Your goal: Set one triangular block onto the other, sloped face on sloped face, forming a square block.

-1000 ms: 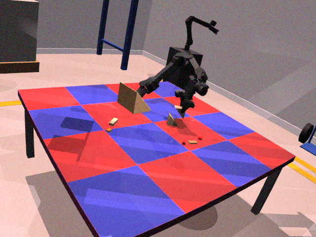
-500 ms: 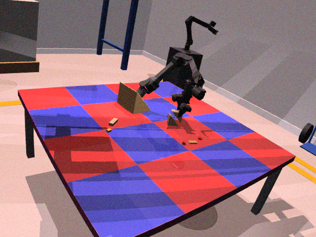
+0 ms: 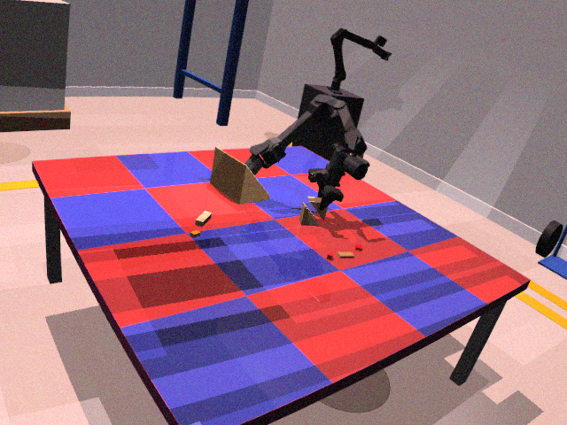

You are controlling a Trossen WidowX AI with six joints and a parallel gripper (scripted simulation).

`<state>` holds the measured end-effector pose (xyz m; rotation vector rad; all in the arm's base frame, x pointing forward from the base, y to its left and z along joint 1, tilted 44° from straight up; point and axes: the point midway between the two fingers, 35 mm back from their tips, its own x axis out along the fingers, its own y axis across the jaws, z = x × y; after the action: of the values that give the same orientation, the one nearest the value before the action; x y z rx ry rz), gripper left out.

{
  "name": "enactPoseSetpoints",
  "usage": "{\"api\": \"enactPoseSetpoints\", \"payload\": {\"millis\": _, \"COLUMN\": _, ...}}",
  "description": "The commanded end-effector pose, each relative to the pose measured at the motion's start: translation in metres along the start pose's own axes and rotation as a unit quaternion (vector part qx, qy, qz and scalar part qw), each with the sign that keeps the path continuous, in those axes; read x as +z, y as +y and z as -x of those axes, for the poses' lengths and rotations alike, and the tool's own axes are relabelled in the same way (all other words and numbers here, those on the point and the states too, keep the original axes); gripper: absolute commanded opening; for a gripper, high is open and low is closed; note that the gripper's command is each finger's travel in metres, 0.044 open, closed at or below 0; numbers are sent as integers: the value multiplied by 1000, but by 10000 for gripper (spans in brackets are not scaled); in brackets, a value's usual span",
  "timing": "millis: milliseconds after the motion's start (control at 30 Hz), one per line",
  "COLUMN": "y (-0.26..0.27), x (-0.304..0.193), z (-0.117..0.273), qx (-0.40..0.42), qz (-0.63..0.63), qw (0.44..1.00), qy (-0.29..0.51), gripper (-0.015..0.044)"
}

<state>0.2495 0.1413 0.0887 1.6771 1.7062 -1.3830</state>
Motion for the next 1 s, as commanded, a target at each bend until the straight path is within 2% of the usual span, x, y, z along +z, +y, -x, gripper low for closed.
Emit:
{"api": "enactPoseSetpoints", "payload": {"millis": 0, "y": 0, "x": -1, "z": -1, "qx": 0, "qz": -2, "qw": 1000, "qy": 3, "gripper": 0}}
{"api": "enactPoseSetpoints", "payload": {"millis": 967, "y": 0, "x": 3, "z": -19, "qx": 0, "qz": -2, "qw": 1000, "qy": 3, "gripper": 0}}
